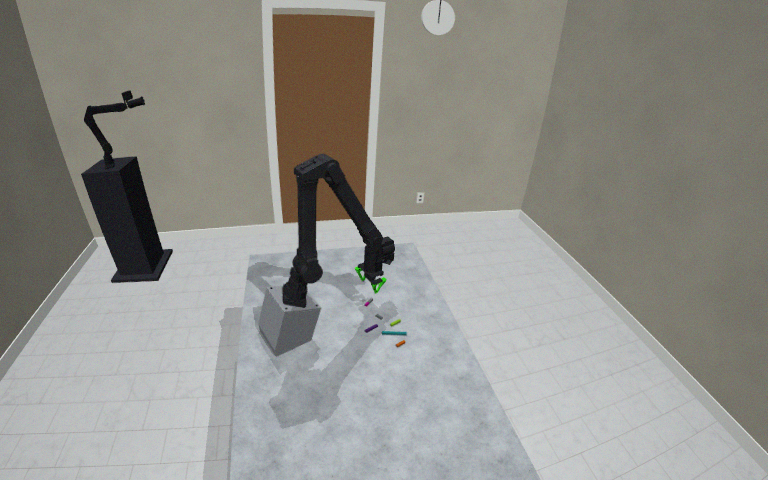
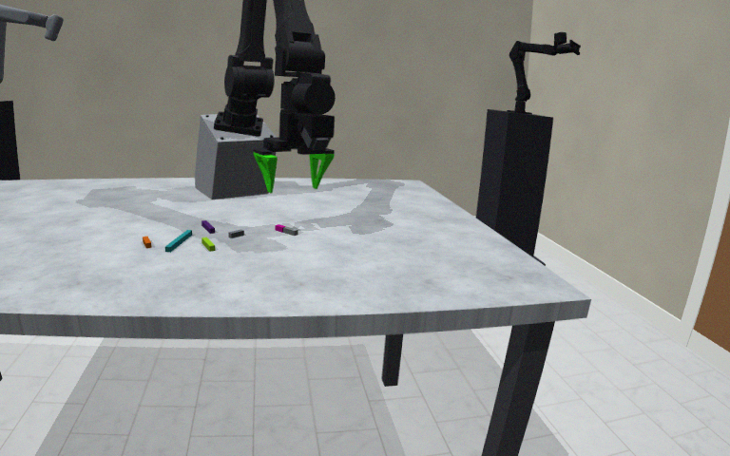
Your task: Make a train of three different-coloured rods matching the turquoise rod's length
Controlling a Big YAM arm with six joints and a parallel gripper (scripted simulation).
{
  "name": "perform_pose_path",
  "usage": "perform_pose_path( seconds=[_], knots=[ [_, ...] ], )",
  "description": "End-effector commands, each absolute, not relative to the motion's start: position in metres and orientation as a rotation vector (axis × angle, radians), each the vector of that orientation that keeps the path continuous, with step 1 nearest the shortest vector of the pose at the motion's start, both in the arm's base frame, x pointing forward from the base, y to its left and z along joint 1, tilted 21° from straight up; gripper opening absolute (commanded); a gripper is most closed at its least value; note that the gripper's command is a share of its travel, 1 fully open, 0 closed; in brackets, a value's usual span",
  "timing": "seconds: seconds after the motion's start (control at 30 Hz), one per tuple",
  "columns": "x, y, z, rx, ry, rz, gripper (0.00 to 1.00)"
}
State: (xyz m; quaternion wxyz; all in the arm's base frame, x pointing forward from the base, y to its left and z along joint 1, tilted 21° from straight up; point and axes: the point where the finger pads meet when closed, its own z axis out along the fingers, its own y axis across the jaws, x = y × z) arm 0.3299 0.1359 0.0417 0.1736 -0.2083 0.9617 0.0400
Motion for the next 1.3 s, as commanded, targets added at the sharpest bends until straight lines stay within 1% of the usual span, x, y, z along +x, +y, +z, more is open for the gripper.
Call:
perform_pose_path(
  seconds=[0.0,0.03,0.07,0.2,0.23,0.37,0.4,0.53,0.57,0.67,0.7,0.87,0.9,1.03,1.07,1.2,1.27],
  knots=[
    [0.347,0.149,0.06,-0.458,2.704,0.157,1.0],
    [0.347,0.149,0.061,-0.458,2.7,0.158,1.0],
    [0.348,0.151,0.056,-0.355,2.725,0.174,1.0],
    [0.347,0.147,0.062,-0.341,2.717,0.177,1.0],
    [0.348,0.153,0.056,-0.246,2.737,0.197,1.0],
    [0.347,0.15,0.059,-0.237,2.738,0.198,1.0],
    [0.348,0.155,0.054,-0.134,2.754,0.218,1.0],
    [0.344,0.152,0.061,-0.128,2.746,0.224,1.0],
    [0.347,0.156,0.056,-0.021,2.759,0.243,1.0],
    [0.343,0.155,0.053,-0.019,2.77,0.238,1.0],
    [0.346,0.158,0.05,0.094,2.771,0.258,1.0],
    [0.346,0.155,0.059,0.106,2.757,0.267,1.0],
    [0.346,0.16,0.051,0.207,2.766,0.283,1.0],
    [0.345,0.16,0.053,0.207,2.769,0.284,1.0],
    [0.347,0.162,0.05,0.318,2.764,0.302,1.0],
    [0.347,0.159,0.058,0.327,2.752,0.31,1.0],
    [0.346,0.164,0.051,0.424,2.756,0.324,1.0]
  ],
)
